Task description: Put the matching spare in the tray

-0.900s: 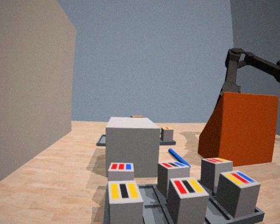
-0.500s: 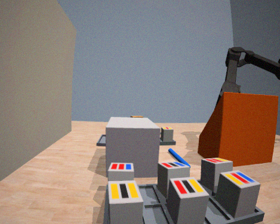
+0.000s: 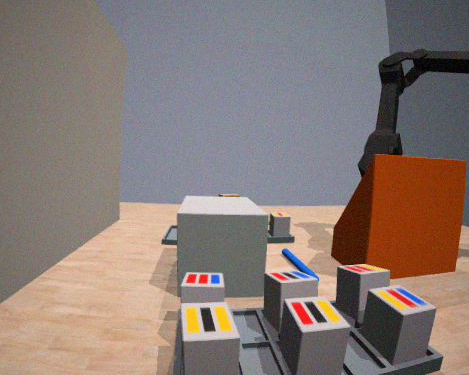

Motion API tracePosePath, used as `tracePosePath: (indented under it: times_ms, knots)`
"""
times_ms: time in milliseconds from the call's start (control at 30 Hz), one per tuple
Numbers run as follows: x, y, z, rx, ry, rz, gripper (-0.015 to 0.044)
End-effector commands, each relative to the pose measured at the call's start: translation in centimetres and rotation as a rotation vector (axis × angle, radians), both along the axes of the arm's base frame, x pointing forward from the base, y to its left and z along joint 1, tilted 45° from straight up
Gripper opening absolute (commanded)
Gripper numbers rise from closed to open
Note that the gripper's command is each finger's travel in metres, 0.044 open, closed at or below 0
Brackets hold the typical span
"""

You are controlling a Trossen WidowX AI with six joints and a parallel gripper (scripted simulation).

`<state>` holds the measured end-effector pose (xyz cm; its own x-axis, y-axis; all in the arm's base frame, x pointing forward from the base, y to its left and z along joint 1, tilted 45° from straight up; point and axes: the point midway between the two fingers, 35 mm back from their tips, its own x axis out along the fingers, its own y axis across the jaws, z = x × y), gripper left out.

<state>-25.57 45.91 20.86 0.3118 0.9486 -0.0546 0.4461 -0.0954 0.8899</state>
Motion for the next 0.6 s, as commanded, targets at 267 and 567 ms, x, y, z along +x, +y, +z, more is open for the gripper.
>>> tracePosePath:
  times_ms: [267,567]
  knots:
    - [17.9,7.2,-3.7,-0.4,-0.404,-0.261,0.044]
    - [34.6,6.4,-6.2,-0.793,-0.562,-0.432,0.044]
